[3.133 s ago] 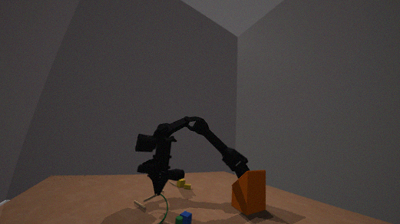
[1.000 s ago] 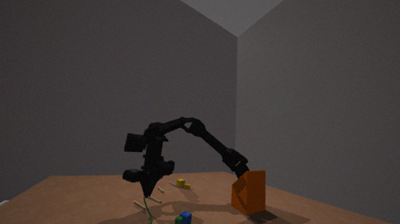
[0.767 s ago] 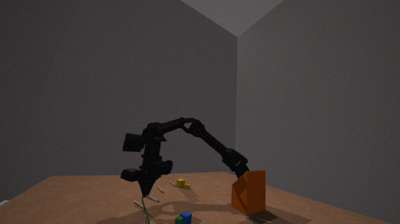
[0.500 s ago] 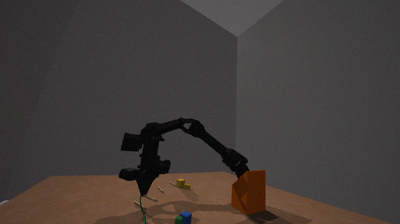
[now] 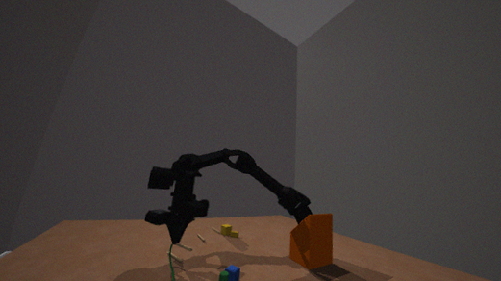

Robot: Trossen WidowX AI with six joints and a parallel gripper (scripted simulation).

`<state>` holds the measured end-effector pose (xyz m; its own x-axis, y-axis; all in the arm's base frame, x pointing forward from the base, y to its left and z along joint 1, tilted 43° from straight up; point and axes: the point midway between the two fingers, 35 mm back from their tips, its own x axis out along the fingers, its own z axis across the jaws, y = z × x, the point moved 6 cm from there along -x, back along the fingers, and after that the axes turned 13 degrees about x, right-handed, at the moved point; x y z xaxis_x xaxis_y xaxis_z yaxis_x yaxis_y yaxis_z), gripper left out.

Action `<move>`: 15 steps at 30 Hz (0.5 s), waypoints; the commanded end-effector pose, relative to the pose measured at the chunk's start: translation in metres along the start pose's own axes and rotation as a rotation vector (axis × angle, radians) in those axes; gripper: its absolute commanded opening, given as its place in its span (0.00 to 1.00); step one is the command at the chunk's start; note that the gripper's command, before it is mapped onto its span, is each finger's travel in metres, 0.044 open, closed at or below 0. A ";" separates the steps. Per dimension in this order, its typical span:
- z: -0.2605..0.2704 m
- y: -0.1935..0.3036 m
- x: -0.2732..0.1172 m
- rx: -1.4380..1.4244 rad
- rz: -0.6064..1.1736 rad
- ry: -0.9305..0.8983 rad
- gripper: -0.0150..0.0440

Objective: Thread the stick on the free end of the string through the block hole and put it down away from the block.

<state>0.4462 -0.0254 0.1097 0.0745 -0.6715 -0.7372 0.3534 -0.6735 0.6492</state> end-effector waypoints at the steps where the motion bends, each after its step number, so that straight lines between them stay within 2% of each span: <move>1: -0.001 0.007 -0.001 -0.003 0.002 0.002 0.25; 15: -0.002 0.018 0.000 -0.003 0.004 0.002 0.25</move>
<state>0.4537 -0.0355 0.1197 0.0766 -0.6720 -0.7365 0.3527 -0.6727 0.6505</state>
